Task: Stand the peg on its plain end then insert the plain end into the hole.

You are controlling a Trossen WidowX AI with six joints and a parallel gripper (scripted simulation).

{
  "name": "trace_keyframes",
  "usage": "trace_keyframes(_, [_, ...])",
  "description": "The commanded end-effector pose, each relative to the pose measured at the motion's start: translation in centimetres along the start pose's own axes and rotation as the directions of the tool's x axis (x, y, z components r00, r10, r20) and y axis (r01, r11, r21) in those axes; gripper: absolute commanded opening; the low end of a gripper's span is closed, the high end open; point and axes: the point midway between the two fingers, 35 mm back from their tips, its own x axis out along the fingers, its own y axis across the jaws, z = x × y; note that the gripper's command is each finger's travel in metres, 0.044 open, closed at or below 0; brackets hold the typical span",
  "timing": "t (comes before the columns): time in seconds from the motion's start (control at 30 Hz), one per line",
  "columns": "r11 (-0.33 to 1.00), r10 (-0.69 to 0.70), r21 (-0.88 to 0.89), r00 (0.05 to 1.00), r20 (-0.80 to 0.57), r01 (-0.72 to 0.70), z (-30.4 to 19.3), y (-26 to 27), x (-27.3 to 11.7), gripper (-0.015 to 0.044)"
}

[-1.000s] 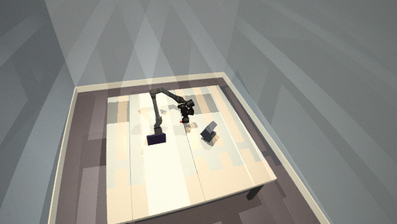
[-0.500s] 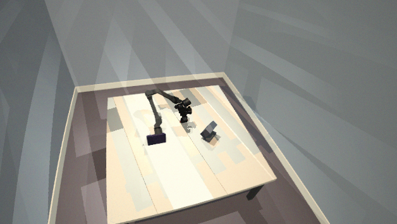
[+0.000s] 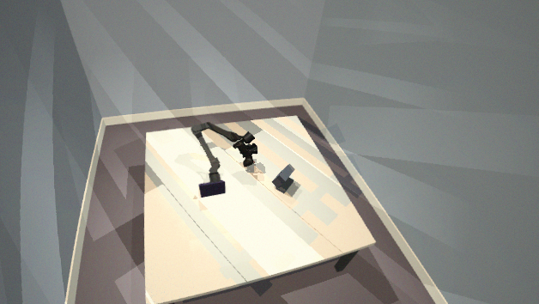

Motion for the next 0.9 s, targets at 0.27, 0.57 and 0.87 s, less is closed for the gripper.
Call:
trace_keyframes(0.27, [1.0, 0.0, 0.0, 0.993, 0.118, 0.0, -0.4, 0.0, -0.9, 0.005])
trace_keyframes(0.57, [1.0, 0.0, 0.001, 0.981, 0.196, 0.0, -0.7, 0.0, -1.3, 0.005])
trace_keyframes(0.87, [1.0, 0.0, 0.002, 0.962, 0.271, 0.0, -1.1, 0.1, -1.8, 0.005])
